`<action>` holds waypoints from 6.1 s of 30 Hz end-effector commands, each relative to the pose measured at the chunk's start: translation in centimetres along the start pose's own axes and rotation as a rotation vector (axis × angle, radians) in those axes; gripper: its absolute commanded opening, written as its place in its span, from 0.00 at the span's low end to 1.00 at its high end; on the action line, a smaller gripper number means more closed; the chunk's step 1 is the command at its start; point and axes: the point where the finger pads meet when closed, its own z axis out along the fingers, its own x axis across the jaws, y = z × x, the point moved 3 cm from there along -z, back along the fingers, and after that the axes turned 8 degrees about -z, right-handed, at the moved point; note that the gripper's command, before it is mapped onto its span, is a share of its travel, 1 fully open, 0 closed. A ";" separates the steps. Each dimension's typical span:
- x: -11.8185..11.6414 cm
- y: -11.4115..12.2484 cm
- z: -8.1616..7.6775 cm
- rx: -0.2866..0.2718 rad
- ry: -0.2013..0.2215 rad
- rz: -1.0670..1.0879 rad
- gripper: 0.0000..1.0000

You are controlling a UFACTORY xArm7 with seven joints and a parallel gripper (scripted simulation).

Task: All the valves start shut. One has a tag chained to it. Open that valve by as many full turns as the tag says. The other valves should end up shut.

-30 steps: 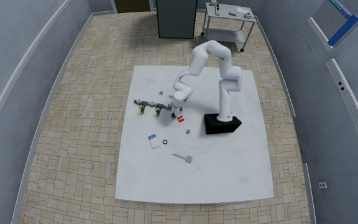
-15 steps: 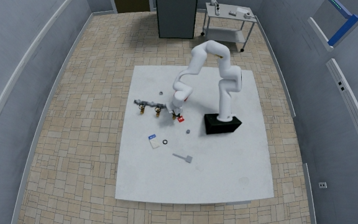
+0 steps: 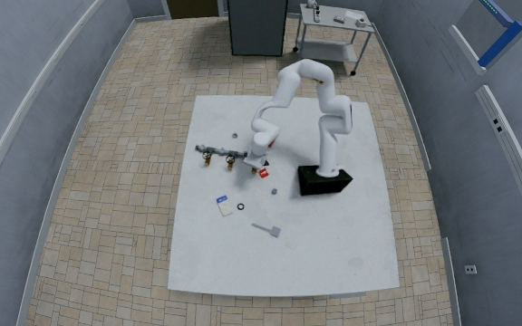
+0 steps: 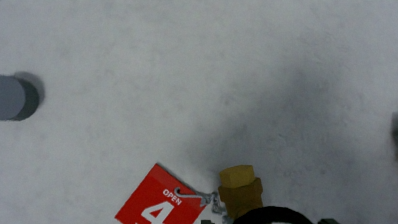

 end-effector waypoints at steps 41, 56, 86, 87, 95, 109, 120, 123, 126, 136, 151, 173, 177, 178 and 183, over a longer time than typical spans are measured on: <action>0.2 -0.1 -0.1 0.004 -0.017 -0.284 1.00; 0.2 -0.1 -0.1 0.003 -0.017 -0.147 1.00; 0.2 -0.1 -0.1 -0.016 -0.040 1.417 1.00; 0.2 -0.1 -0.1 -0.018 -0.041 1.478 1.00; 0.2 -0.1 -0.1 -0.032 -0.048 1.970 1.00; 0.2 -0.1 -0.1 -0.023 -0.008 2.662 1.00; 0.2 -0.1 -0.1 -0.023 -0.007 2.683 0.00; 0.2 -0.1 -0.1 -0.023 -0.007 2.683 0.00; 0.2 -0.1 -0.1 -0.023 -0.007 2.683 0.00; 0.2 -0.1 -0.1 -0.023 -0.007 2.683 0.00; 0.2 -0.1 -0.1 -0.023 -0.008 2.648 0.00; 0.2 -0.1 -0.1 -0.016 -0.013 1.937 0.00; 0.2 -0.1 -0.1 -0.014 -0.014 1.691 0.00; 0.2 -0.1 -0.1 -0.013 -0.015 1.626 0.00; 0.2 -0.1 -0.1 -0.010 -0.015 1.370 0.00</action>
